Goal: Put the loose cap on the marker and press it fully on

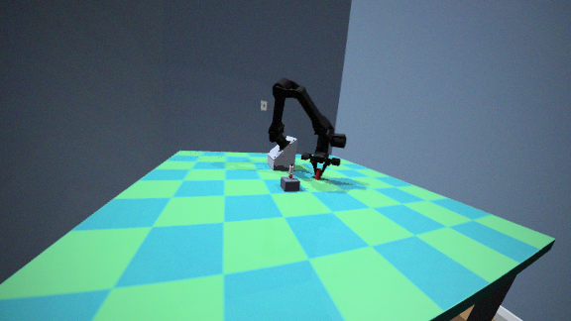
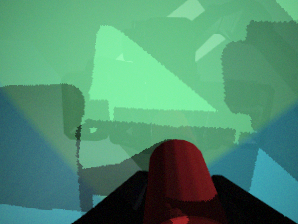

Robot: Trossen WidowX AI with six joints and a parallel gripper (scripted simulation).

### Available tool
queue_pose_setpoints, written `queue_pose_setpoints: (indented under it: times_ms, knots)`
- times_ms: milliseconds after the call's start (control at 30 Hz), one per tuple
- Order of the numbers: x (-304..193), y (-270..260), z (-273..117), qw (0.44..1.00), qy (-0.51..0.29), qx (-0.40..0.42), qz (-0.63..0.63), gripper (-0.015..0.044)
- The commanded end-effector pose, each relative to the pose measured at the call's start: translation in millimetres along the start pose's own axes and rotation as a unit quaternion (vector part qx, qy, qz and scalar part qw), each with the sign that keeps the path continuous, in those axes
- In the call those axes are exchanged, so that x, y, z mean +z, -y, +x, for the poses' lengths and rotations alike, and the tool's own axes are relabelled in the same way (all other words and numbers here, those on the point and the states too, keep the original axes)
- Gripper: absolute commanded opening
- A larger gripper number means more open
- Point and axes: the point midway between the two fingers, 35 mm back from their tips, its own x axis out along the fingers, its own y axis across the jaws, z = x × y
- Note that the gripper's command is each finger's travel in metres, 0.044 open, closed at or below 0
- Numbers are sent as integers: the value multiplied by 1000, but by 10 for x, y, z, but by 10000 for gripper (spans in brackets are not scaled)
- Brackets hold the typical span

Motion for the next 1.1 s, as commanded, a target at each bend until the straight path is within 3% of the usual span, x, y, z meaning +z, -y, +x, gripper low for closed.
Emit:
queue_pose_setpoints:
  times_ms: [0, 633, 1067]
  knots:
    - [5, -37, -125, 1000, 0, 5, 3, 0]
    - [8, -23, -580, 1000, -1, 6, 2, 0]
    - [573, -9, -804, 1000, -1, 12, -7, 0]
